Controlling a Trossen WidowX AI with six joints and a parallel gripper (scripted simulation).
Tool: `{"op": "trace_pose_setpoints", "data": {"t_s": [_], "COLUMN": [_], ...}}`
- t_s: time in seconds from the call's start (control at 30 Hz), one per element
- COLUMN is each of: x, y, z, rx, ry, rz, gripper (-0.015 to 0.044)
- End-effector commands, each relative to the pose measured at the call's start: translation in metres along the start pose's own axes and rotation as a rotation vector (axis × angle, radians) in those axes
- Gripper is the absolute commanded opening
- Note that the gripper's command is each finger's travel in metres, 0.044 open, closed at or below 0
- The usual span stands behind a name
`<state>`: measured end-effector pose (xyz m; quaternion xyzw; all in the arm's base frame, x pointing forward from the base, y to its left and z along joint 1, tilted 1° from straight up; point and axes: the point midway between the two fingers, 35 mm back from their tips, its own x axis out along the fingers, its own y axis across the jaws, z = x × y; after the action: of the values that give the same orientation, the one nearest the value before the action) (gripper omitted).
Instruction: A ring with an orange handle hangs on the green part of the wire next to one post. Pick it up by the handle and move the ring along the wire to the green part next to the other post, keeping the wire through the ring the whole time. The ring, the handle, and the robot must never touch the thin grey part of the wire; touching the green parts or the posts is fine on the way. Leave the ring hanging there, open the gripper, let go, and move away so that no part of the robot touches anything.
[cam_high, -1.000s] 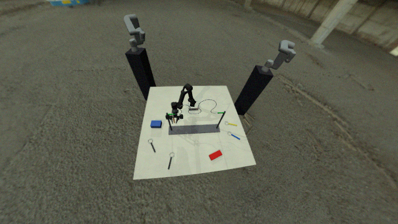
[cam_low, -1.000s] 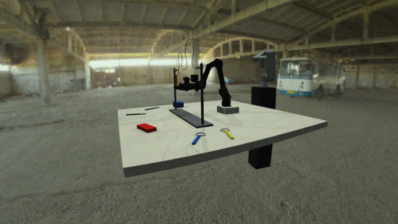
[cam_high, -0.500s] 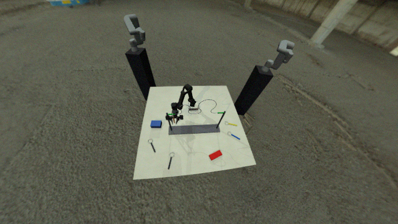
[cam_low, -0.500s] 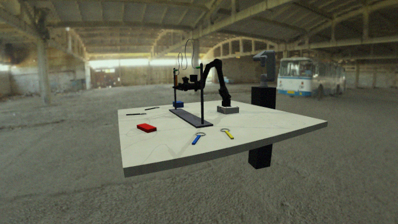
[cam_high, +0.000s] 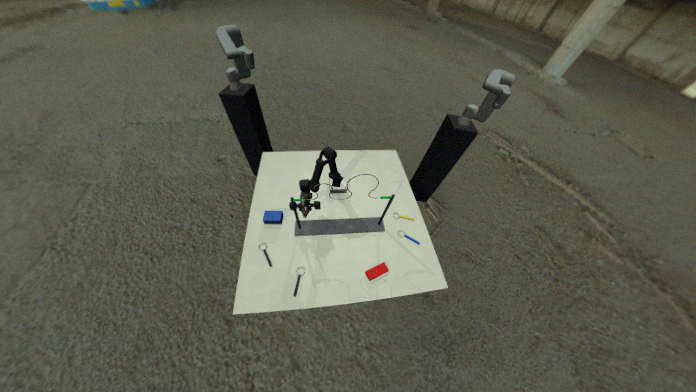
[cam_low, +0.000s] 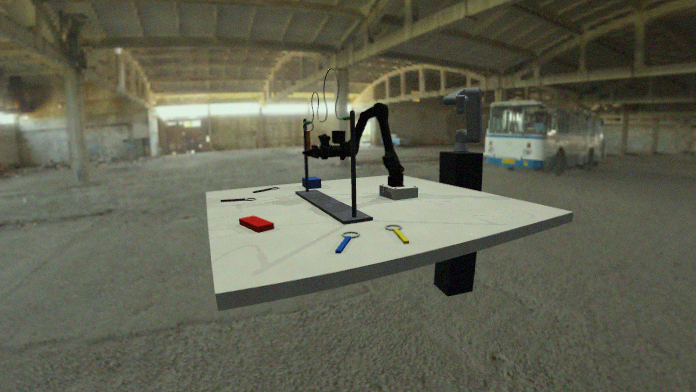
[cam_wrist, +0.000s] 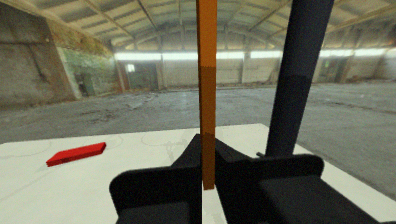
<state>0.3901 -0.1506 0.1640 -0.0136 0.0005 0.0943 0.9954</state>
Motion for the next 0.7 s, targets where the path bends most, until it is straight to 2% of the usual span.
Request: {"op": "trace_pose_setpoints", "data": {"t_s": [0.0, 0.1, 0.67], "x": [0.0, 0.0, 0.001], "y": [0.0, 0.0, 0.0], "z": [0.0, 0.0, 0.015], "rx": [-0.001, -0.001, 0.005], "ry": [0.0, 0.0, -0.004], "rz": [0.0, 0.0, -0.014], "gripper": [-0.0076, -0.015, -0.015]}}
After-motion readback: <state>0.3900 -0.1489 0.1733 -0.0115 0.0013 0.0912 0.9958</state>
